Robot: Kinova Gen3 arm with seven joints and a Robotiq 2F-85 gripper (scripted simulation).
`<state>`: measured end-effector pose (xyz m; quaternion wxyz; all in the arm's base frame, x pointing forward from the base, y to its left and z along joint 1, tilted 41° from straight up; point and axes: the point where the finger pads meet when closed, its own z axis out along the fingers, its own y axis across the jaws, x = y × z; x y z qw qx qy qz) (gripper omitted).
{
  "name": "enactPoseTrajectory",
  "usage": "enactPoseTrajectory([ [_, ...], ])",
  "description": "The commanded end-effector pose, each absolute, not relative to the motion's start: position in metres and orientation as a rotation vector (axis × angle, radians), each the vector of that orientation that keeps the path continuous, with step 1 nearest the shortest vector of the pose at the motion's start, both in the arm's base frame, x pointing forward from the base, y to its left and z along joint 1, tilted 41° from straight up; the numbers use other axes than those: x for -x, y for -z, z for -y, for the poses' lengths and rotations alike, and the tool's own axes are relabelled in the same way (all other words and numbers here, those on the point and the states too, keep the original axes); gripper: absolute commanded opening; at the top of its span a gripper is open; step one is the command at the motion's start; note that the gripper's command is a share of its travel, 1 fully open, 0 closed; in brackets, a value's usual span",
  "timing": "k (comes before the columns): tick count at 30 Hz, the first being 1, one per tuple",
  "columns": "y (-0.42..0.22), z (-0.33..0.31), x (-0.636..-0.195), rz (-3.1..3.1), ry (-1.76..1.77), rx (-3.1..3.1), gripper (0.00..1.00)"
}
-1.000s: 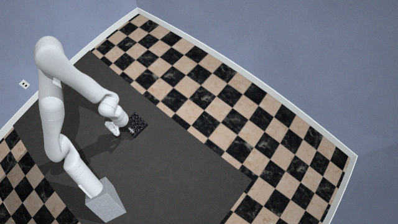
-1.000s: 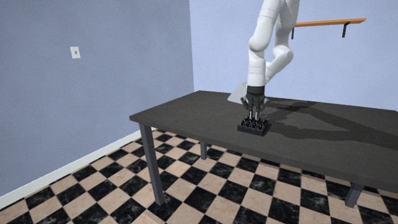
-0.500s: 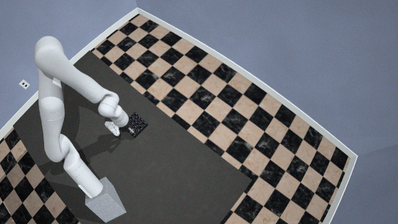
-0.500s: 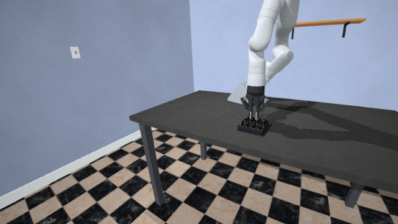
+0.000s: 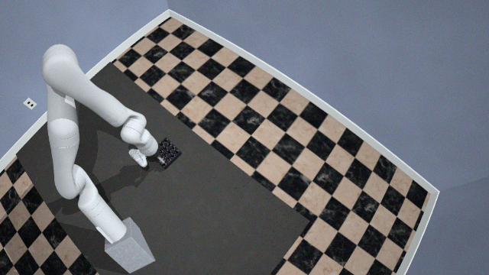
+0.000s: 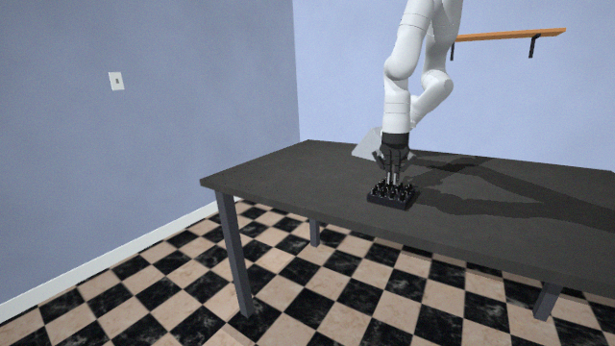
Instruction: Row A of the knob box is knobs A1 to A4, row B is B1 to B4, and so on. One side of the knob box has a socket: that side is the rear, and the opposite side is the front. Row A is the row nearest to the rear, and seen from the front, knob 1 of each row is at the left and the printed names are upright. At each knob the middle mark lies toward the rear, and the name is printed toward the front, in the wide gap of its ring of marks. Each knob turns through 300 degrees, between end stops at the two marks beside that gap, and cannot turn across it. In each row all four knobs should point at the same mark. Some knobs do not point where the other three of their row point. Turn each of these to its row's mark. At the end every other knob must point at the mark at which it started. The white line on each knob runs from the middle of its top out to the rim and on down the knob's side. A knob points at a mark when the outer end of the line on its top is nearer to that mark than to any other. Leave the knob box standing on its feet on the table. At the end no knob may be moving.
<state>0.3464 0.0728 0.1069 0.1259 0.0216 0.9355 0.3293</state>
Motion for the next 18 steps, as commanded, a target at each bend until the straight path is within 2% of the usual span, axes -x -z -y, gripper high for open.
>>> enactPoseTrajectory([
  [1, -0.1064, -0.0732, -0.3455, -2.725, -0.959, -0.062, 0.08],
  [18, -0.1064, -0.0732, -0.3455, -2.725, -0.959, -0.062, 0.08],
])
